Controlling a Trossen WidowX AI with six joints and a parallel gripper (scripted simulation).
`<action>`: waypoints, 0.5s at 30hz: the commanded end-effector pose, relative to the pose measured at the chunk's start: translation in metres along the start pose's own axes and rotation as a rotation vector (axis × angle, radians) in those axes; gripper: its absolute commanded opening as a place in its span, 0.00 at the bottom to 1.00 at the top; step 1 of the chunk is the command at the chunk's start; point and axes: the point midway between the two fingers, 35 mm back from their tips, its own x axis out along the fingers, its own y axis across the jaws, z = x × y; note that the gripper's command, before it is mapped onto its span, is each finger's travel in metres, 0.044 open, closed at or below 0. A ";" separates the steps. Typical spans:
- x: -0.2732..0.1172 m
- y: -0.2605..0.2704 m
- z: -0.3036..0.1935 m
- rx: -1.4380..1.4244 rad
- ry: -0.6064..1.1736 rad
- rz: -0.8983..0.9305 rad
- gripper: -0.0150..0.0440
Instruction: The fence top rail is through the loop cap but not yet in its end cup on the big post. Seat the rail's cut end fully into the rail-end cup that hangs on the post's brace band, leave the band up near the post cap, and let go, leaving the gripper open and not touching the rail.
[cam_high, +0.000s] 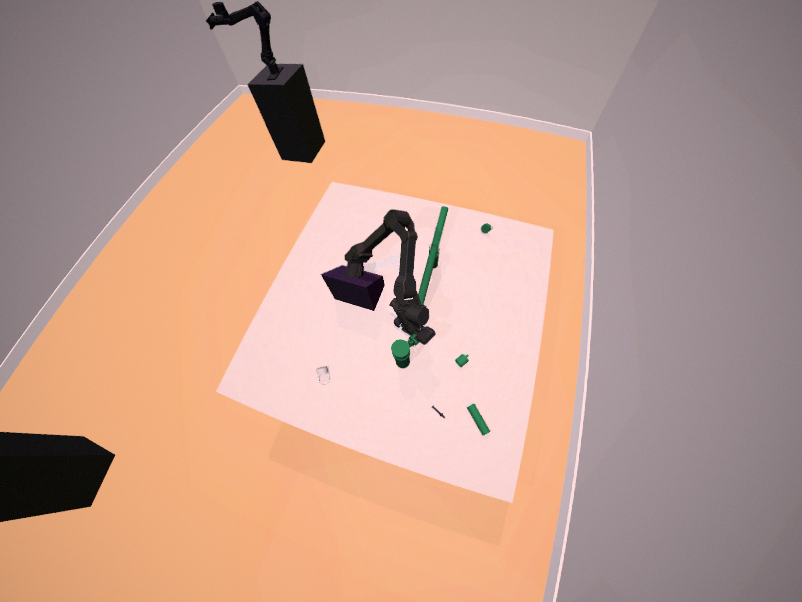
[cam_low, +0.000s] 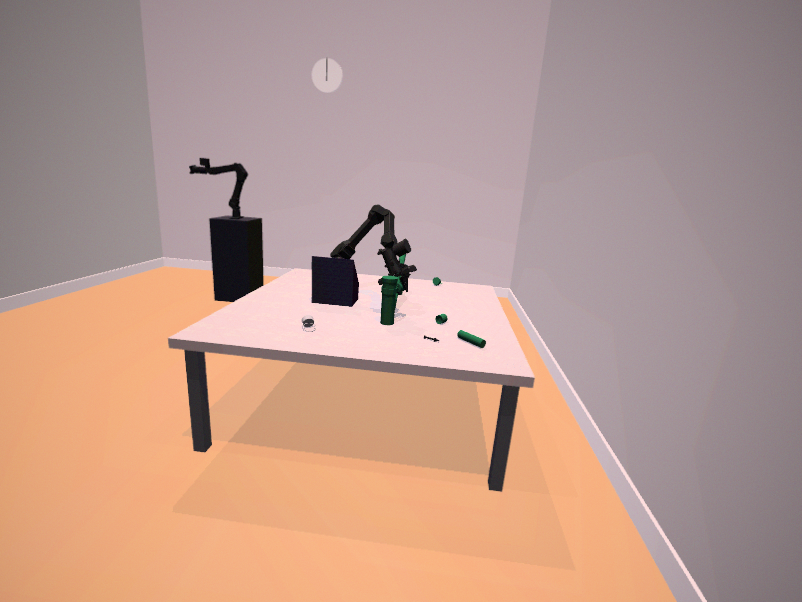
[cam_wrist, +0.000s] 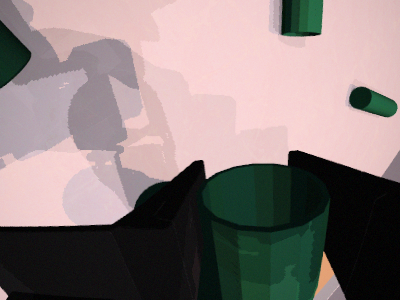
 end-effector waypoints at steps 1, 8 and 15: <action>-0.002 0.003 -0.001 -0.031 -0.017 -0.003 0.25; -0.004 0.007 -0.002 -0.070 -0.039 -0.002 0.25; -0.006 0.010 -0.002 -0.099 -0.056 -0.003 0.25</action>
